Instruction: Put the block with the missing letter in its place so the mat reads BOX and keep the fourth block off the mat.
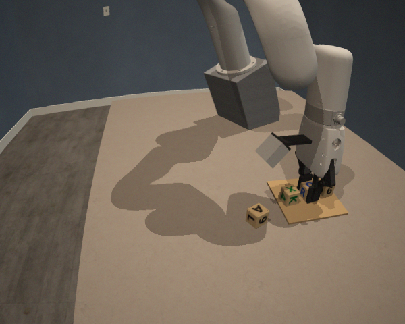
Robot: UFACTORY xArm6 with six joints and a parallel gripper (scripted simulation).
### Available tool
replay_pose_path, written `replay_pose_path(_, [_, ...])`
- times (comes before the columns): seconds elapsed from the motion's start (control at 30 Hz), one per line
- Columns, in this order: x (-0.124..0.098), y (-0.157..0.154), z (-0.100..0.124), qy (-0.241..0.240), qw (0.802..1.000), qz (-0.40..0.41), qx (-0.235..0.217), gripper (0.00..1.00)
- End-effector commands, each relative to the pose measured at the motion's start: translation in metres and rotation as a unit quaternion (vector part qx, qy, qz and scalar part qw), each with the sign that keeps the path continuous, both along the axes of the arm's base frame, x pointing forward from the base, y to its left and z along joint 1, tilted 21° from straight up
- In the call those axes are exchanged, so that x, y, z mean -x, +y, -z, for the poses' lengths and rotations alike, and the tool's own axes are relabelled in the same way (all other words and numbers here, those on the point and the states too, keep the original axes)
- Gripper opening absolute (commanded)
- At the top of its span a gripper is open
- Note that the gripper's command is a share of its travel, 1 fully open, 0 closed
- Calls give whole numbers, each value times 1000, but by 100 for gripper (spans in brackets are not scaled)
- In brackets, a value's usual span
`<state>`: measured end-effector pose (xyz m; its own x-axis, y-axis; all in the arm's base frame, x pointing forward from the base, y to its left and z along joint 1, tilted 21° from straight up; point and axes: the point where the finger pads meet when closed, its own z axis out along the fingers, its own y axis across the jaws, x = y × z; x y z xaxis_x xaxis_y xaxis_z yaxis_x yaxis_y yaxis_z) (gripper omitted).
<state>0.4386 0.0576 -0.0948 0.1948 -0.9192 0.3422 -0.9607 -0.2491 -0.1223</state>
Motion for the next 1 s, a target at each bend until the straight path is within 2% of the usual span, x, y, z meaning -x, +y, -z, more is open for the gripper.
replay_pose_path(0.0, [-1,1,-1,-1,1000,0,0,27])
replay_pose_path(0.83, [-1,1,-1,-1,1000,0,0,27])
replay_pose_path(0.87, [-1,1,-1,-1,1000,0,0,31])
replay_pose_path(0.93, [-1,1,-1,-1,1000,0,0,31])
replay_pose_path(0.97, [-1,1,-1,-1,1000,0,0,35])
